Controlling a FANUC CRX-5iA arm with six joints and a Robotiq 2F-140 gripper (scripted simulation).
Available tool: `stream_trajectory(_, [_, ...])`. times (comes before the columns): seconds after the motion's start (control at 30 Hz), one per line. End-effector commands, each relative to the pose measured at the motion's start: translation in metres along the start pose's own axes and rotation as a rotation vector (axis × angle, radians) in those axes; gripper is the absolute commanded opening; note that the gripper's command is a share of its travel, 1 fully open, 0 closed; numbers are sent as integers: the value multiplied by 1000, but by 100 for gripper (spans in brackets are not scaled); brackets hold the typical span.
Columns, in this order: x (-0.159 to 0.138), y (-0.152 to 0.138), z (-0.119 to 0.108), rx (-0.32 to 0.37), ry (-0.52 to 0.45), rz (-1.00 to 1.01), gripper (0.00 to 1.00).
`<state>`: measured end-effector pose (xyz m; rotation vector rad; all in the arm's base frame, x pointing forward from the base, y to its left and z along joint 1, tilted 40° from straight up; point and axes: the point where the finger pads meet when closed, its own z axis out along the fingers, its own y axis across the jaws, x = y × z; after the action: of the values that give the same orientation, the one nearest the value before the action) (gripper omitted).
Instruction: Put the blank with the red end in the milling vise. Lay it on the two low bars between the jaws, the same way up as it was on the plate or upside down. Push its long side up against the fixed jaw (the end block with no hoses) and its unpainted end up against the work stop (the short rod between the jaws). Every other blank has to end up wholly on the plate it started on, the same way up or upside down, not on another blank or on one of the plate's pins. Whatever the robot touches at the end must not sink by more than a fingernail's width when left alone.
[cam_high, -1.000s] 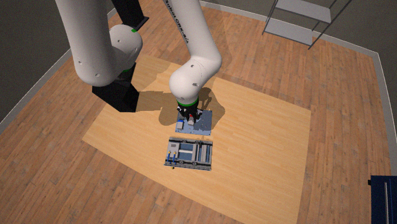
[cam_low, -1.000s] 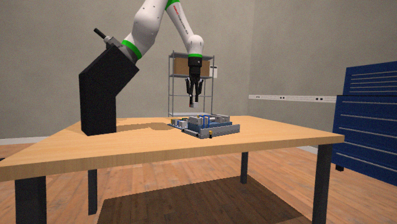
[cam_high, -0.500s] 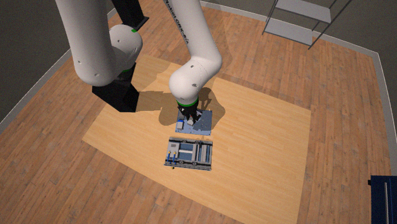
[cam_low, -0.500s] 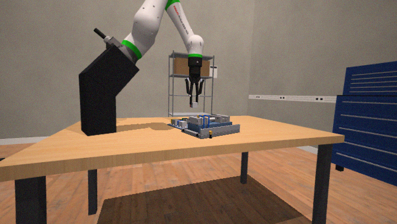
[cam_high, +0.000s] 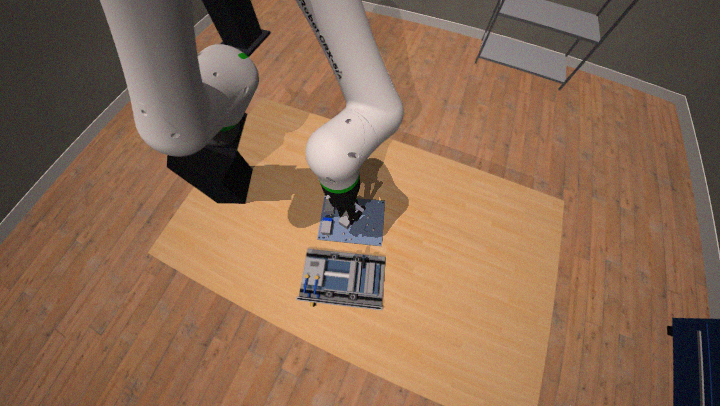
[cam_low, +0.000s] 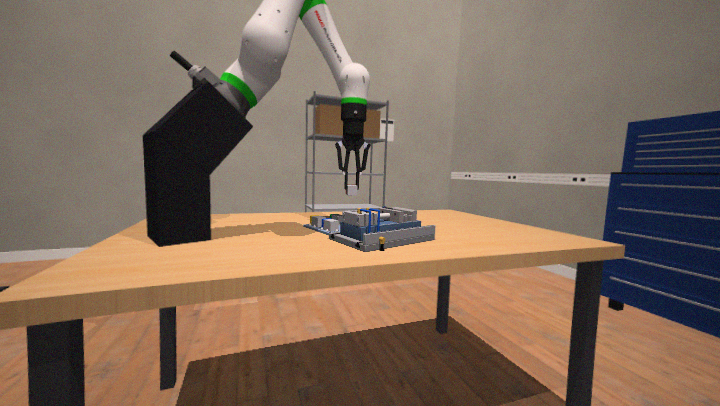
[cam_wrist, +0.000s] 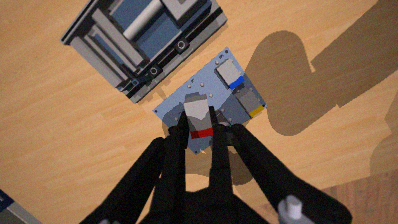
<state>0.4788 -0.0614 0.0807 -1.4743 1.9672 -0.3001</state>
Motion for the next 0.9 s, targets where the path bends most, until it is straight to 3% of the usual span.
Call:
stream_trajectory(0.0, [0,-1,0,1,3,51,10])
stream_trajectory(0.87, [0,-1,-1,3,5,393,10])
